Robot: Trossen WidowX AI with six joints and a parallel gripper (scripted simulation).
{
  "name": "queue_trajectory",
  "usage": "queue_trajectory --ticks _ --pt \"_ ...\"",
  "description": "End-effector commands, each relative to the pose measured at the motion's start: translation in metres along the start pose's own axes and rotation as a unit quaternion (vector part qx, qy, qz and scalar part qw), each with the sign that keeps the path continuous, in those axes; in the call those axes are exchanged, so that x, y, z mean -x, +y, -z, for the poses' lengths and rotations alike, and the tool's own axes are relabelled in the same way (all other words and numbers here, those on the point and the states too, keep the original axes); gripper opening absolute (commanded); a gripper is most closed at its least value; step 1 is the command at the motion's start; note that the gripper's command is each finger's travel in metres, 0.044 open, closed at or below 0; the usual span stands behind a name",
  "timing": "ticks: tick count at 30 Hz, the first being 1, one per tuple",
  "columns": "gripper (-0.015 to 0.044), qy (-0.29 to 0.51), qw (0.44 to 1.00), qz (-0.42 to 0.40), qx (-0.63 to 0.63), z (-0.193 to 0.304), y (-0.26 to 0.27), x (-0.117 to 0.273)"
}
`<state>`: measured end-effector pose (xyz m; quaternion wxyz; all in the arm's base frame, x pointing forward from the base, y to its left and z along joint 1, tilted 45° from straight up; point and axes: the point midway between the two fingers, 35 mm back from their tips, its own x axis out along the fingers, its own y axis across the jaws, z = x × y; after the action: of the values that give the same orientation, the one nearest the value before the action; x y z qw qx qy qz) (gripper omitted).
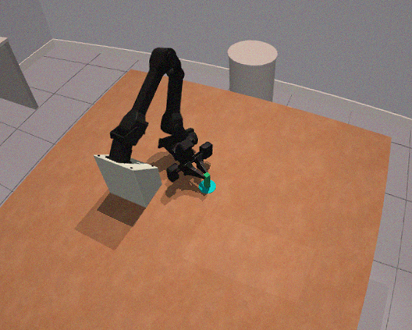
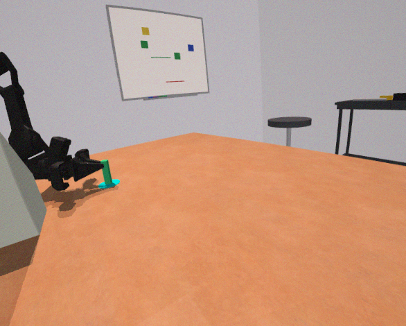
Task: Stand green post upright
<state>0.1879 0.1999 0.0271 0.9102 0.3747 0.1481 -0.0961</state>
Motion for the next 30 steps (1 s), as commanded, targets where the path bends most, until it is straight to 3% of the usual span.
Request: queue_trajectory --ticks 1,4,18,30 --pt "0.0023 -0.002 1.000 -0.001 -0.002 0.001 0.000 0.000" --pt "0.0023 -0.002 1.000 -0.001 -0.002 0.001 0.000 0.000" --pt "0.0390 -0.002 1.000 -0.001 -0.002 0.001 0.000 0.000" --pt "0.0400 -0.002 1.000 0.000 -0.004 -0.036 0.006 0.004"
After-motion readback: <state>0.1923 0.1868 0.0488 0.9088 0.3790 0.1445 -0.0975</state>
